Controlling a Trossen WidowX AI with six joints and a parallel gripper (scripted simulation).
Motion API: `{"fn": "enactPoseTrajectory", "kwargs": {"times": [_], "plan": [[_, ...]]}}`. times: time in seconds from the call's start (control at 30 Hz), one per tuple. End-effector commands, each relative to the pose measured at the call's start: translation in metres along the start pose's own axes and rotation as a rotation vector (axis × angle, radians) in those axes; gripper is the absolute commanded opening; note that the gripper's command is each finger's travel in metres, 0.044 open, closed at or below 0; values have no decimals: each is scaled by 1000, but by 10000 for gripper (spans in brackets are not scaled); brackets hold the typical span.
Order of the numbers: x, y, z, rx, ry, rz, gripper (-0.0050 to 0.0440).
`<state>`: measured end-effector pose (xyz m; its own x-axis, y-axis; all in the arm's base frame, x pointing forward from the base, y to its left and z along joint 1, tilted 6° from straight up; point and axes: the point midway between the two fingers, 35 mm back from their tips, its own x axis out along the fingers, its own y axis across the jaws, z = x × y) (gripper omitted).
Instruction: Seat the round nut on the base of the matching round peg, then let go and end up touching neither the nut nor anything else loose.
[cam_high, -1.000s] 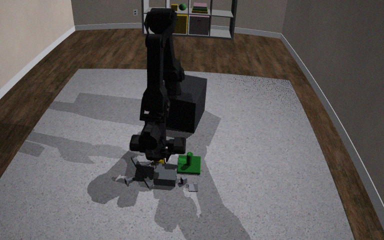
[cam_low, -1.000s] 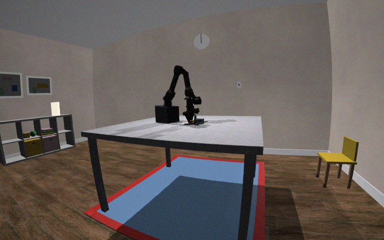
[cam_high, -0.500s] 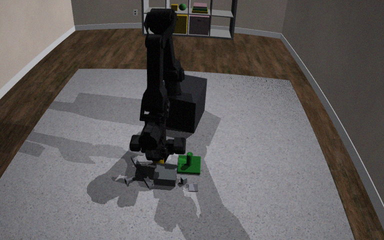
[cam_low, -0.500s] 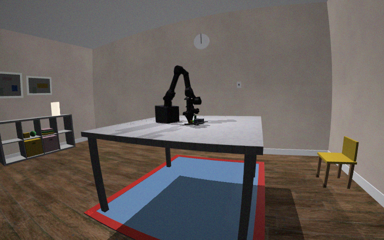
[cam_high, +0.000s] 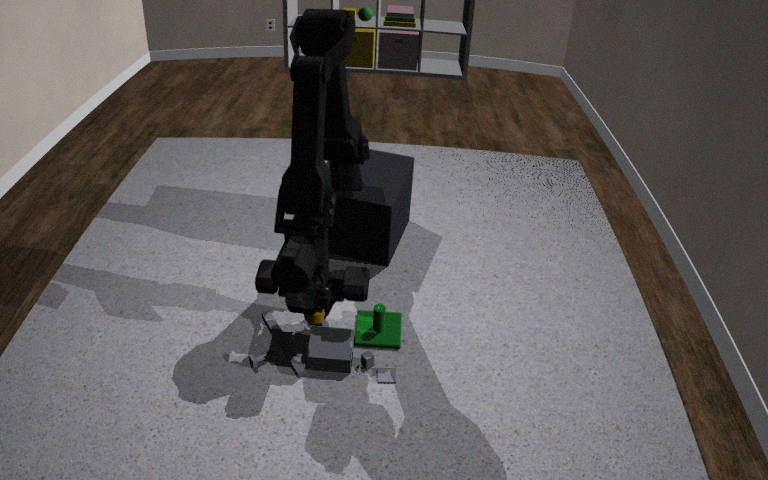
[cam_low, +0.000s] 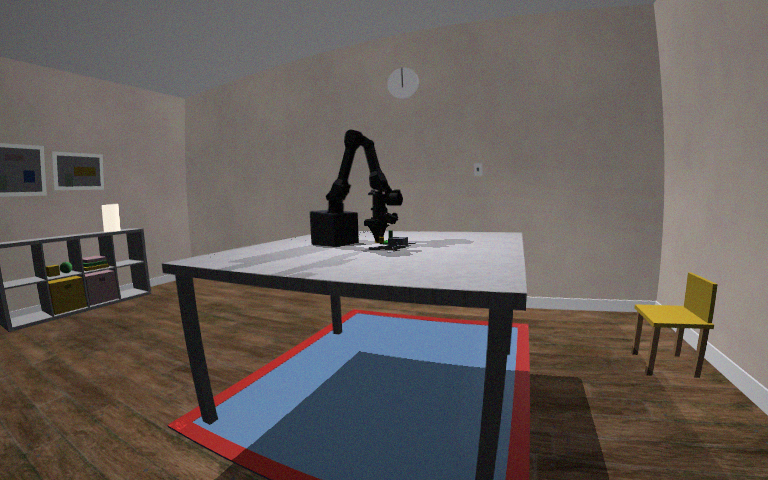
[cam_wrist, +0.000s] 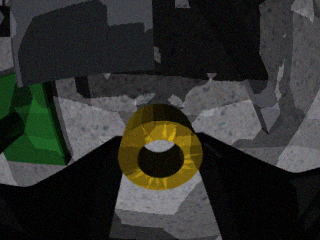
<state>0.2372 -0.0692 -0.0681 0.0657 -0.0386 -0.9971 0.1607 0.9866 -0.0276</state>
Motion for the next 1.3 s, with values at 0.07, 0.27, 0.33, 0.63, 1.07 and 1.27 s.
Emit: {"fn": "enactPoseTrajectory", "kwargs": {"times": [0.07,0.27,0.33,0.63,1.07,1.27], "plan": [[-22,-5,4,26,-4,-13,0],[-34,-4,5,18,-7,-10,0],[-41,-3,6,14,-9,-9,0],[-71,1,5,-4,-17,-4,0],[-102,5,0,-26,-27,3,0],[-102,9,1,-26,-27,3,0]]}}
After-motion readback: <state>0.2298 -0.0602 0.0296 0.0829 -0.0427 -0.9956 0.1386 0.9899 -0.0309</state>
